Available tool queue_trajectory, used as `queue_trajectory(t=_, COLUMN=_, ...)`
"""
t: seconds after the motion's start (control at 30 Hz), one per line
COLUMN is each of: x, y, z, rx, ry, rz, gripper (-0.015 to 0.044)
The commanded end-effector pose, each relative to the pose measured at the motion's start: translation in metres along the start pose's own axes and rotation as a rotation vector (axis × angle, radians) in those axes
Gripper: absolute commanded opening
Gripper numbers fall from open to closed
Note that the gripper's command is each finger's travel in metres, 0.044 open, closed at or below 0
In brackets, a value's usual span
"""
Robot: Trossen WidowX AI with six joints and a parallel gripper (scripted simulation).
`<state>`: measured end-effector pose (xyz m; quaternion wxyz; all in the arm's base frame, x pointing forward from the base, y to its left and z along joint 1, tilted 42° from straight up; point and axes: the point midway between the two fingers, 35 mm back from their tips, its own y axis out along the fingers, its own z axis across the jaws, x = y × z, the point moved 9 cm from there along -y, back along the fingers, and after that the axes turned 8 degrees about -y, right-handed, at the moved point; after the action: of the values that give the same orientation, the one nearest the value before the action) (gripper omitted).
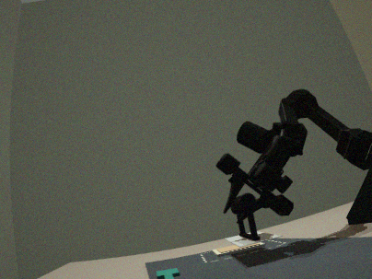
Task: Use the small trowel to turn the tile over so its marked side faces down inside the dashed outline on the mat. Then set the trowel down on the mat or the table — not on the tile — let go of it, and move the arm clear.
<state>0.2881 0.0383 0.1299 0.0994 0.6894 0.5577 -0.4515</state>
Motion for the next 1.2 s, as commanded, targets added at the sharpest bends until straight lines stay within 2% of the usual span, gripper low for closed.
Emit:
queue_trajectory(t=0.0, x=-0.002, y=0.001, z=0.001, rx=-0.017, ry=-0.002, rz=-0.005, gripper=0.0)
queue_trajectory(t=0.67, x=0.084, y=-0.038, z=-0.057, rx=-0.014, ry=0.004, rz=-0.011, gripper=0.0)
queue_trajectory(t=1.17, x=0.087, y=-0.041, z=-0.059, rx=-0.016, ry=0.004, rz=-0.009, gripper=0.0)
